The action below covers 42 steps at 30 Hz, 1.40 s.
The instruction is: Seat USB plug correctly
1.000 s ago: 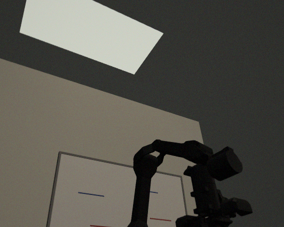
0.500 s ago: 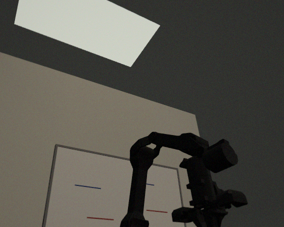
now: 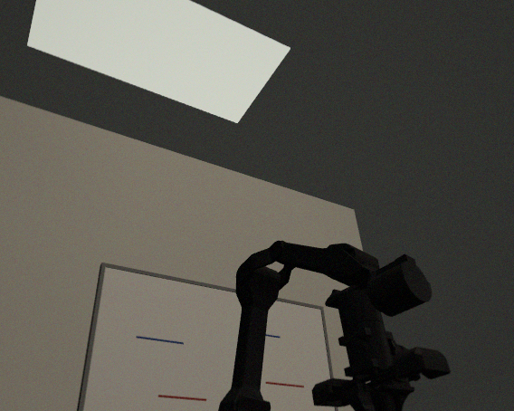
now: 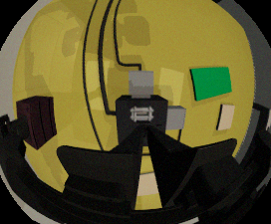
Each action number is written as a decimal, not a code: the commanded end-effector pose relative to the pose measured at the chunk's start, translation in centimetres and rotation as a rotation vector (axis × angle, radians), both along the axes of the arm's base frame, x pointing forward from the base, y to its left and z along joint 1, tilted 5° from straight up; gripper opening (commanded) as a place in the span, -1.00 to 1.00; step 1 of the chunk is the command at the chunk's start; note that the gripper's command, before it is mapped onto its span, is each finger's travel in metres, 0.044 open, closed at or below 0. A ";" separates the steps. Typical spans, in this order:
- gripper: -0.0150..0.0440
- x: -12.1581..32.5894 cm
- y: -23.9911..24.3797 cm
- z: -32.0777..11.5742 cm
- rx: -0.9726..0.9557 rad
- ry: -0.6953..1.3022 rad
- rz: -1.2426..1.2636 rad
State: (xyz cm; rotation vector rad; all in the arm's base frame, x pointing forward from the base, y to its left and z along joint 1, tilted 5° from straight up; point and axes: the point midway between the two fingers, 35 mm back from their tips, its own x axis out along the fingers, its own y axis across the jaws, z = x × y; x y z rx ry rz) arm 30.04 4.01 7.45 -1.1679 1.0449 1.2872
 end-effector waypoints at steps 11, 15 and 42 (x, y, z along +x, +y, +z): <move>-0.49 0.0 0.2 -0.2 0.016 0.001 0.004; -0.49 0.0 0.2 -0.3 0.019 0.001 0.005; -0.49 0.0 0.4 -0.6 0.042 0.002 0.007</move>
